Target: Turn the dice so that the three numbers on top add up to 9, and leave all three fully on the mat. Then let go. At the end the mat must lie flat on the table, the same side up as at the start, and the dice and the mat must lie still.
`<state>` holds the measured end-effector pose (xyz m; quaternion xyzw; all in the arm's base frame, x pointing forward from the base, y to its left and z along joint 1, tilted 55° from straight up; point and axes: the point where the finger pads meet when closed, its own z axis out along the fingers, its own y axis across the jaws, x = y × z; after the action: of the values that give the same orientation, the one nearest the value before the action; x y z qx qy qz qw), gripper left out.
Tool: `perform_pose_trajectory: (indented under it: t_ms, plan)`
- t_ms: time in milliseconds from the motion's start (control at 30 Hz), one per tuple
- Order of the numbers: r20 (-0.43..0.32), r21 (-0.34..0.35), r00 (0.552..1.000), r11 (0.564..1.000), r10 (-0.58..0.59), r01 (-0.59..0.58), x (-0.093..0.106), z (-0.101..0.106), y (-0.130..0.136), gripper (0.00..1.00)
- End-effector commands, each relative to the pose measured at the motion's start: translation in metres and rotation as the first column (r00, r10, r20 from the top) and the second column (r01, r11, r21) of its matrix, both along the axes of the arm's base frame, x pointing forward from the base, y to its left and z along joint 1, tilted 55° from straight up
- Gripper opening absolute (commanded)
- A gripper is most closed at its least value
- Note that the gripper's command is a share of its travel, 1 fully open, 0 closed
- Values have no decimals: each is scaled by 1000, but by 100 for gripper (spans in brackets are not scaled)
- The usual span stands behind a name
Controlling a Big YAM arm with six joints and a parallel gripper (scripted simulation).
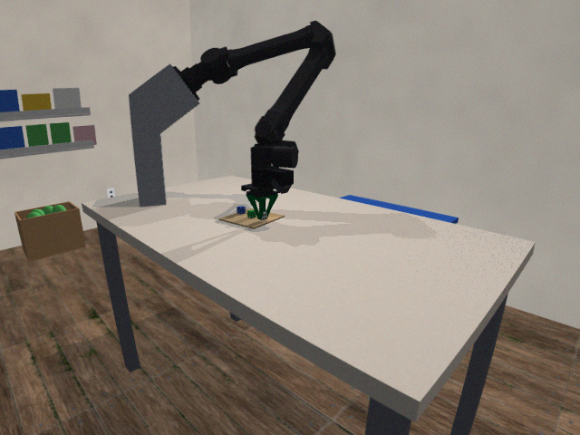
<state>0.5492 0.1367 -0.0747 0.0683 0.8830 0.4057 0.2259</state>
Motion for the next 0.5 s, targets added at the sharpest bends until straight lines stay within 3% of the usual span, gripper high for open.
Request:
perform_pose_trajectory:
  t_ms: [0,467]
  plan:
    - [6,-3,1000,1000,-11,11,3,2,-6,15]
    - [3,-5,1000,1000,-14,14,3,0,-10,15]
